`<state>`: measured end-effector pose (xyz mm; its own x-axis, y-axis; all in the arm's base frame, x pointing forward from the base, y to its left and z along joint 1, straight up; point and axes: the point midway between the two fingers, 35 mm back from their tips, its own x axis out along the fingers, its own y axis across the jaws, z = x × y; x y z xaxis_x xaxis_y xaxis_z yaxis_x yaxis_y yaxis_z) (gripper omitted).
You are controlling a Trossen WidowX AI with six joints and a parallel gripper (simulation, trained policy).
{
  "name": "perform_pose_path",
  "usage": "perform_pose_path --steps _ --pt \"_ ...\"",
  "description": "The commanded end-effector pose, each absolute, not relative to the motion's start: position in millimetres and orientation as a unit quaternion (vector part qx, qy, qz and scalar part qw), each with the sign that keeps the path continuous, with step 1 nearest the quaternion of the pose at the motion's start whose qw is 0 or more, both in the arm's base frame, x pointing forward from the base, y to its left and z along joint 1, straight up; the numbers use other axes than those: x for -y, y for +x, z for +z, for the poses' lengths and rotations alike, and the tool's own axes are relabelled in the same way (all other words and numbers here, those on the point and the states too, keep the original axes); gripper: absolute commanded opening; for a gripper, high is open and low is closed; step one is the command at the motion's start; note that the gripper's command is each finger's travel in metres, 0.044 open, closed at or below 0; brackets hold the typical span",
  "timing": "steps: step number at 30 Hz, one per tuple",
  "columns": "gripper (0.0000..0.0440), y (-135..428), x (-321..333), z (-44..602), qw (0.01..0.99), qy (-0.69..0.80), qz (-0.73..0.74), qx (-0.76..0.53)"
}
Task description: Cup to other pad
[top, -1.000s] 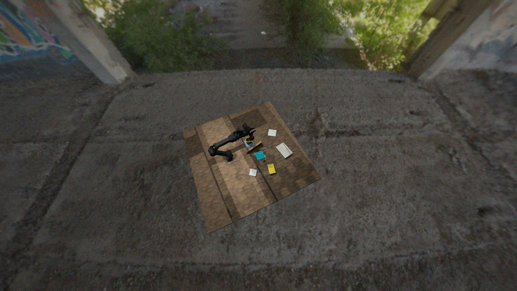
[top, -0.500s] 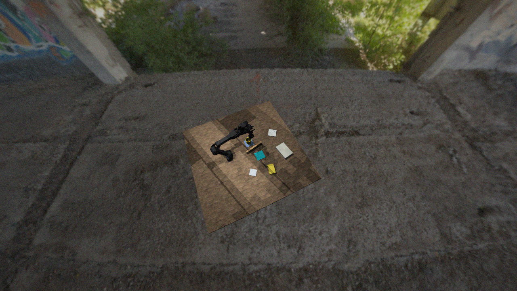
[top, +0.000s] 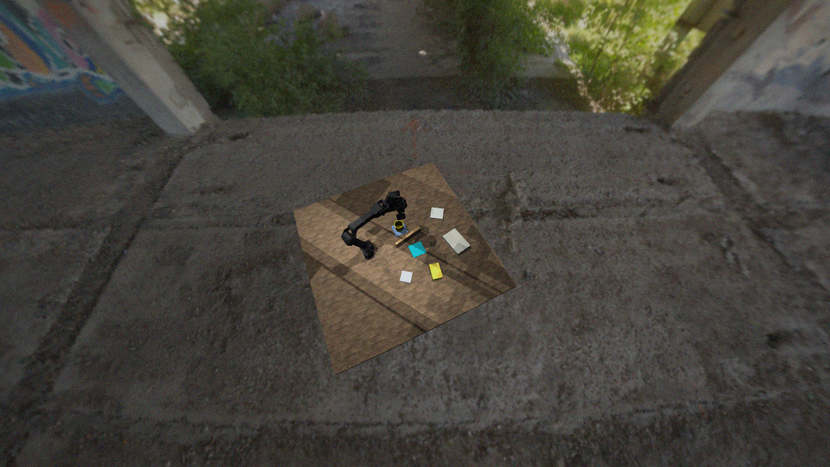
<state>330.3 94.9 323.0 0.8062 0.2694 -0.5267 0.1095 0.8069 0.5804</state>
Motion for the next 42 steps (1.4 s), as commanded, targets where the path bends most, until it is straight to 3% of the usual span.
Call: perform_pose_path --steps 1,22,42 --pt "0.0151 330.5 -100.8 322.5 0.885 0.327 0.037 -0.329" --pt "0.0145 319.4 -126.1 297.6 0.782 0.417 -0.069 -0.459" --pt "0.0156 307.9 -121.4 249.5 0.700 0.409 -0.206 -0.548"
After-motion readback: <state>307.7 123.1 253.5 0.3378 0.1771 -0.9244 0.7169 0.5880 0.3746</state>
